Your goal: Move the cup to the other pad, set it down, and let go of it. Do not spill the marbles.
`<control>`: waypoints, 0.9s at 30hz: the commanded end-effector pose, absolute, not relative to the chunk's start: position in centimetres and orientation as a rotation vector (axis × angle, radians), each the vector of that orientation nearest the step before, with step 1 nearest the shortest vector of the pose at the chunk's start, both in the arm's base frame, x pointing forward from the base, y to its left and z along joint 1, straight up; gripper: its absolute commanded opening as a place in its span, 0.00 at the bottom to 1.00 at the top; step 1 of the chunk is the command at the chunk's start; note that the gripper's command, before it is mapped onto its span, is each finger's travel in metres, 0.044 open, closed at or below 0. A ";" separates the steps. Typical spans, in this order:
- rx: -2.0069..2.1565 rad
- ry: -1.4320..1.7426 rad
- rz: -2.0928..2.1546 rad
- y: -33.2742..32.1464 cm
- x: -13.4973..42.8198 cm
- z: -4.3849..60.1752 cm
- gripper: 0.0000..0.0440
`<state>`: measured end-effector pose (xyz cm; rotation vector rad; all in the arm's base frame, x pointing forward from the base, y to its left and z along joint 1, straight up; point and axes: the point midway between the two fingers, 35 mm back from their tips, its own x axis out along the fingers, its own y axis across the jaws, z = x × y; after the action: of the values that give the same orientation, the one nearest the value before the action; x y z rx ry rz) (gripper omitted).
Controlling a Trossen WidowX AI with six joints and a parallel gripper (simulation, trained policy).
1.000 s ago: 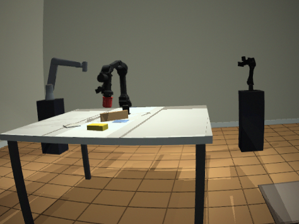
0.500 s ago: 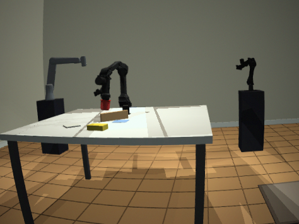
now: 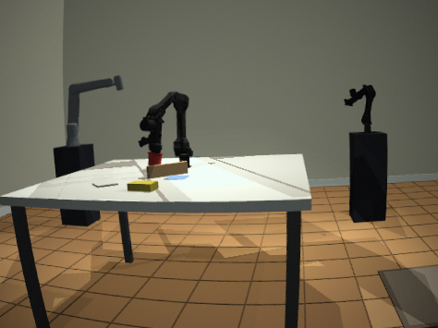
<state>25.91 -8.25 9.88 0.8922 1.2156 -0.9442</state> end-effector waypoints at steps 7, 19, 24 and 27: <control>0.908 1.221 -0.964 -7.8 24.0 7.6 0.00; 0.916 1.226 -1.003 -7.7 22.0 5.9 0.10; 0.939 1.172 -0.990 -8.2 22.4 6.4 0.29; 0.956 1.133 -0.971 -8.4 22.7 6.9 0.35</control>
<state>22.60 -8.22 6.53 0.9402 1.1691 -0.9881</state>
